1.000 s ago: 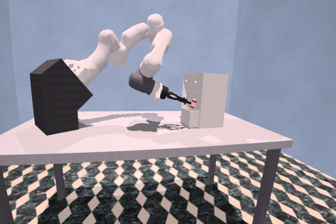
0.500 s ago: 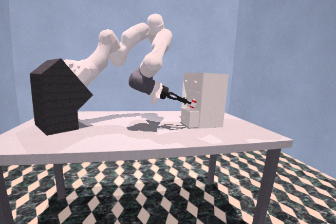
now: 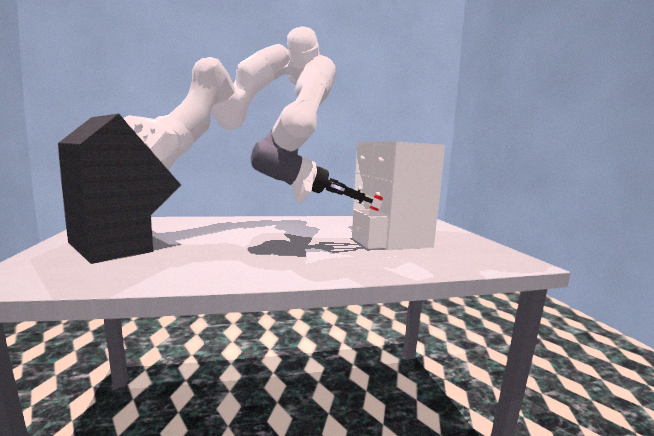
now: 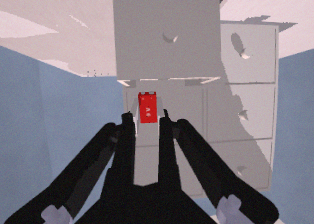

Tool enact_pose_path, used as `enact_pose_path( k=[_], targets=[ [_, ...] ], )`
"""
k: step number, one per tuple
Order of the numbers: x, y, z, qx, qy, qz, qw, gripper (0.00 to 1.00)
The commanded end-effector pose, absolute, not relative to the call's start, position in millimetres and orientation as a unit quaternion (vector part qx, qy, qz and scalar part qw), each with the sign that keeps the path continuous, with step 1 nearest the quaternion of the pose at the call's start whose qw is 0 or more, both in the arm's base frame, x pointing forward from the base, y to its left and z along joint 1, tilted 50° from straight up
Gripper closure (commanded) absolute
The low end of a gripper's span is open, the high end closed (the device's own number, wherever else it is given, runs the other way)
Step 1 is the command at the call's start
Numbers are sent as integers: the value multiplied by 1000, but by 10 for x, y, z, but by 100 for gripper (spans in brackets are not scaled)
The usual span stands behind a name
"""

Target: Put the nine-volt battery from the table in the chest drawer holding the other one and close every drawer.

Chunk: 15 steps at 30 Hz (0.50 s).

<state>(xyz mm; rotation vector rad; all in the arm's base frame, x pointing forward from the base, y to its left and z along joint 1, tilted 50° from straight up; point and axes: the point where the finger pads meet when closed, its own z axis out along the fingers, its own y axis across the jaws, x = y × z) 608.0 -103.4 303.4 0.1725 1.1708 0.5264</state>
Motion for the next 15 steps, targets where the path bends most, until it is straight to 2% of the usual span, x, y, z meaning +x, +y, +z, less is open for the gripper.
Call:
enact_pose_path(
  k=[1, 11, 14, 15],
  targets=[
    [6086, -1055, 3044, 82, 545, 246, 797, 86],
    [6086, -1055, 3044, 82, 545, 246, 797, 74],
    [6086, -1055, 3044, 82, 545, 246, 797, 74],
    [6086, -1055, 3044, 82, 545, 246, 797, 0]
  ],
)
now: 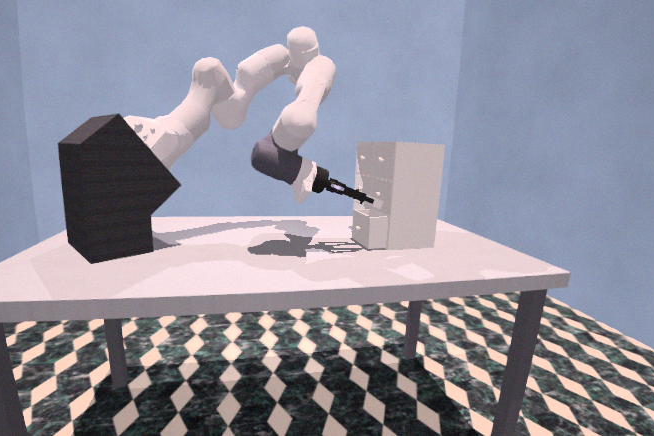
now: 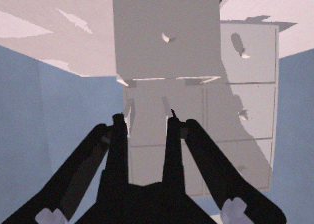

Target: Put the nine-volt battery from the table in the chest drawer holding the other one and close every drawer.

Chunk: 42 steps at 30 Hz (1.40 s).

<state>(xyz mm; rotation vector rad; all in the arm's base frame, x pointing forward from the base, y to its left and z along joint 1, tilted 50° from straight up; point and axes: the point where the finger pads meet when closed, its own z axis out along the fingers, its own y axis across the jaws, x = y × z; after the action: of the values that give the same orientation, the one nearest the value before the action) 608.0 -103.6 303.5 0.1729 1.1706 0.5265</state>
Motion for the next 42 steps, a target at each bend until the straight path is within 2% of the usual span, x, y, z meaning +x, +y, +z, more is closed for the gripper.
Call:
enact_pose_path(
  k=[1, 22, 42],
  targets=[
    [6086, -1055, 3044, 82, 545, 246, 797, 0],
    [6001, -1054, 2978, 82, 545, 246, 797, 0],
    [5198, -1048, 2352, 82, 545, 246, 797, 0]
  ],
)
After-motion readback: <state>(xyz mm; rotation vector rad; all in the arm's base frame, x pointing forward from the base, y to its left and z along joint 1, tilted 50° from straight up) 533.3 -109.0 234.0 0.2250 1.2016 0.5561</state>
